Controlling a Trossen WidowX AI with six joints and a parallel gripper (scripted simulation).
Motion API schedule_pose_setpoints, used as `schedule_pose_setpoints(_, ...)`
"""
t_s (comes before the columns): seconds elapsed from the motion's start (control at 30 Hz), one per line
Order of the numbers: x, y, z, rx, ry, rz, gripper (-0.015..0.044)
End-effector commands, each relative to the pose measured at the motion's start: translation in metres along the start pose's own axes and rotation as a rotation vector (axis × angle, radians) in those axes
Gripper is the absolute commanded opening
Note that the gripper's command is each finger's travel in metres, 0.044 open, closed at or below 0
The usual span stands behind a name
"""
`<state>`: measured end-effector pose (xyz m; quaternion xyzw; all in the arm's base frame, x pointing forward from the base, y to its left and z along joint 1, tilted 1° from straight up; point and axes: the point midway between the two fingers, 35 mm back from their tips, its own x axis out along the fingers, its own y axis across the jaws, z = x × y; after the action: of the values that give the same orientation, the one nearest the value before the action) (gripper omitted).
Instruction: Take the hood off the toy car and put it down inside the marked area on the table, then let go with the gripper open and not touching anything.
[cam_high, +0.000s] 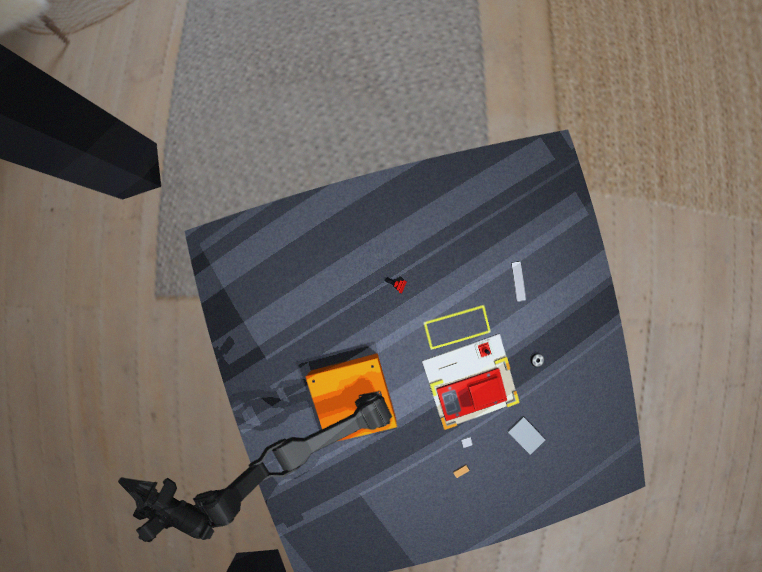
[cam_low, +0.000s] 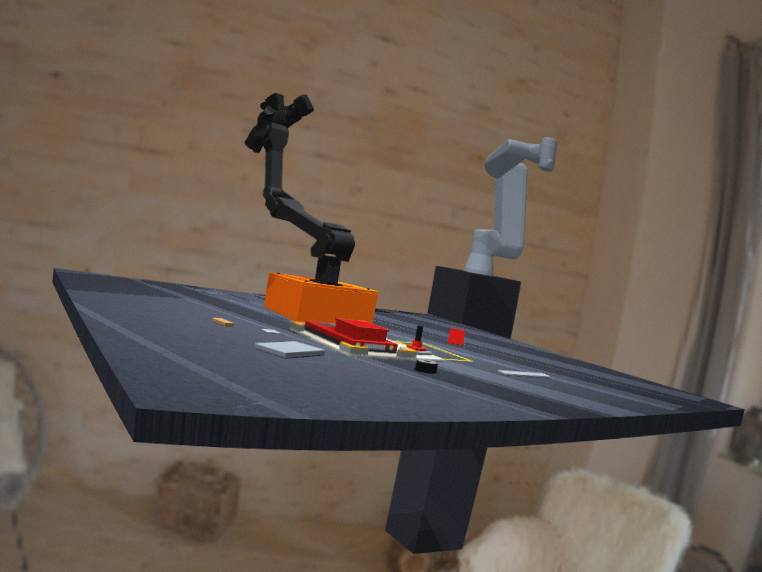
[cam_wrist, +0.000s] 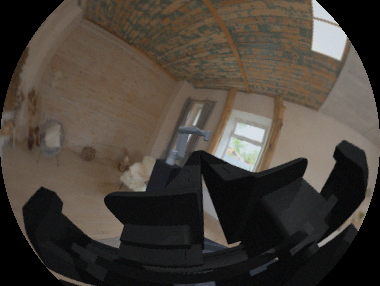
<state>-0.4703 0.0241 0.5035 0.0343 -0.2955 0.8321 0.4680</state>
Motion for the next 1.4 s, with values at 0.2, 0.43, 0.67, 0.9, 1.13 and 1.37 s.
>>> schedule_pose_setpoints(0.2, -0.005, -0.053, 0.027, 0.000, -0.101, -0.052, 0.0184)
schedule_pose_setpoints(0.43, -0.011, -0.134, 0.048, 0.004, -0.195, -0.181, 0.0368)
schedule_pose_setpoints(0.67, -0.030, -0.241, 0.063, 0.057, -0.277, -0.372, 0.0440)
schedule_pose_setpoints(0.9, -0.063, -0.339, 0.063, 0.094, -0.343, -0.576, 0.0440)
schedule_pose_setpoints(1.13, -0.113, -0.435, 0.038, 0.171, -0.342, -0.792, 0.0440)
schedule_pose_setpoints(1.37, -0.172, -0.514, 0.002, 0.237, -0.322, -1.016, 0.0440)
